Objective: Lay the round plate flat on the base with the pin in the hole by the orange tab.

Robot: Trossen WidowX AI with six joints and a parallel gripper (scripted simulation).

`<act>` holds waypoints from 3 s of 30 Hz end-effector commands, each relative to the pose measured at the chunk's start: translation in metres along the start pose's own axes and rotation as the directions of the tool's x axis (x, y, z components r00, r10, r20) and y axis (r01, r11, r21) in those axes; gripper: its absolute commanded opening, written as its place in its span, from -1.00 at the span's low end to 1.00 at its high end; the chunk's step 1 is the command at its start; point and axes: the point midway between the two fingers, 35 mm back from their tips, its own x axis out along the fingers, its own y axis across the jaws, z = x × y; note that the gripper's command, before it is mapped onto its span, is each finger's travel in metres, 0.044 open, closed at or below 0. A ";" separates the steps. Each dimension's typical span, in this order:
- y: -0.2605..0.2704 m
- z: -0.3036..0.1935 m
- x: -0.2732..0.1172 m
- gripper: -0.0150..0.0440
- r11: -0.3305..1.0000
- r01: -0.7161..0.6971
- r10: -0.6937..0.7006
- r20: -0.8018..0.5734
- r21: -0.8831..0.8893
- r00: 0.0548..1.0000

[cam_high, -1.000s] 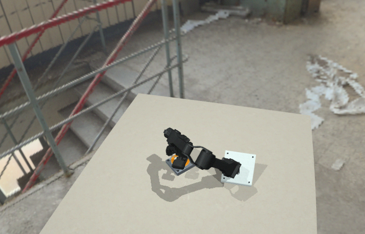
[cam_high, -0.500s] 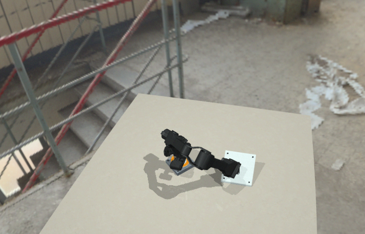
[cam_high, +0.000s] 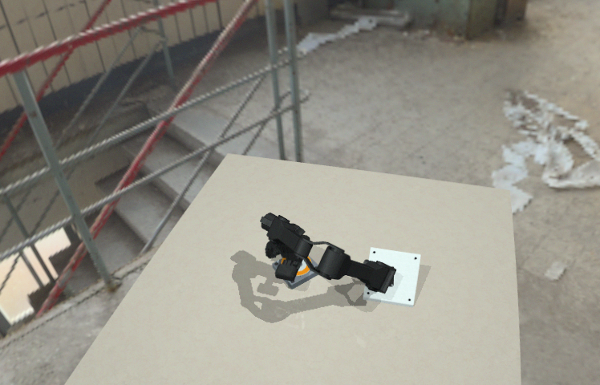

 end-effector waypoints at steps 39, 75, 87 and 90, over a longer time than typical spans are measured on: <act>0.001 0.025 -0.001 -0.49 1.000 0.000 0.000 0.009 -0.007 1.000; -0.002 0.032 -0.002 -0.49 1.000 0.000 0.000 0.010 -0.007 1.000; -0.004 0.037 -0.005 -0.49 1.000 0.000 0.000 0.010 -0.007 1.000; -0.005 0.037 -0.019 -0.49 1.000 0.002 -0.002 0.010 -0.007 1.000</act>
